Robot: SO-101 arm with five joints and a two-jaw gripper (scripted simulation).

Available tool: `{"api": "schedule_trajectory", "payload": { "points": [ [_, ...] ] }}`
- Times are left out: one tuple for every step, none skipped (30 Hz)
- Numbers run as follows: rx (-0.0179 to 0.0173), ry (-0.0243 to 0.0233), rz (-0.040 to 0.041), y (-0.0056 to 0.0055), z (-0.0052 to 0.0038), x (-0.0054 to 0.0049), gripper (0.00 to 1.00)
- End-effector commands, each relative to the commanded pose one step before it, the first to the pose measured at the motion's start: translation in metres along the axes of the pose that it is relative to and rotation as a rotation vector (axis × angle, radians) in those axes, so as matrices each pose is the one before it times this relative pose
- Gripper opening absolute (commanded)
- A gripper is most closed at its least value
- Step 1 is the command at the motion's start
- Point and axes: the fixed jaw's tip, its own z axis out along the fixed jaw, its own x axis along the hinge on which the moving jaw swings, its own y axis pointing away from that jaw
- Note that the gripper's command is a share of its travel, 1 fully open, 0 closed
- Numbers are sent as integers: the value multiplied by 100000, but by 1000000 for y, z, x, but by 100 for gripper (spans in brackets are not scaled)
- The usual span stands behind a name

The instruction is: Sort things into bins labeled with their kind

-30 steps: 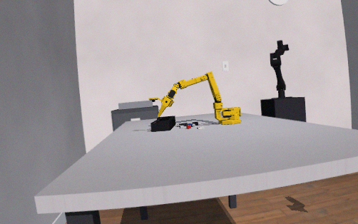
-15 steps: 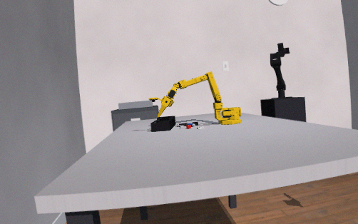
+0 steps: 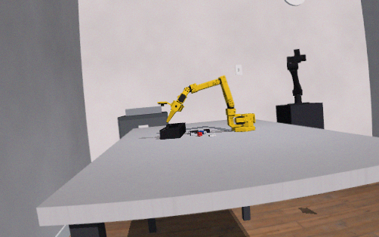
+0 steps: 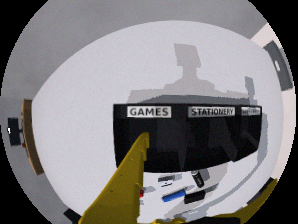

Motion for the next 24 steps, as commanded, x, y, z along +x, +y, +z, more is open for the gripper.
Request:
{"api": "schedule_trajectory", "payload": {
  "points": [
    [-1954,-9634,102,5659,-16705,-19015,100],
    [0,0,0,0,0,0,100],
    [-151,-1128,0,309,-2251,-2368,100],
    [-160,-1219,3,341,-2431,-2565,100],
    [-170,-1288,-1,356,-2578,-2704,100],
    [-176,-1335,-1,369,-2665,-2804,100],
    [-179,-1360,-1,377,-2721,-2856,100],
    [-180,-1357,2,377,-2717,-2854,100],
    [-176,-1335,-1,370,-2669,-2805,100],
    [-170,-1288,-1,355,-2571,-2699,100],
    [-161,-1219,2,338,-2433,-2560,100],
    [-148,-1128,-1,313,-2253,-2372,100],
    [-136,-1021,0,287,-2037,-2147,100],
    [-117,-898,0,246,-1796,-1897,100],
    [-101,-767,1,215,-1525,-1609,100],
    [-85,-628,-2,177,-1253,-1326,100],
    [-63,-490,1,132,-975,-1035,100],
    [0,0,0,0,0,0,100],
    [0,0,0,0,0,0,100],
    [-47,-355,-1,99,-707,-746,100],
    [-32,-232,-1,66,-459,-489,100],
    [-16,-126,0,40,-253,-275,100],
    [-6,-53,0,10,-100,-107,100],
    [-3,-6,0,7,-15,-15,100]
  ]
}}
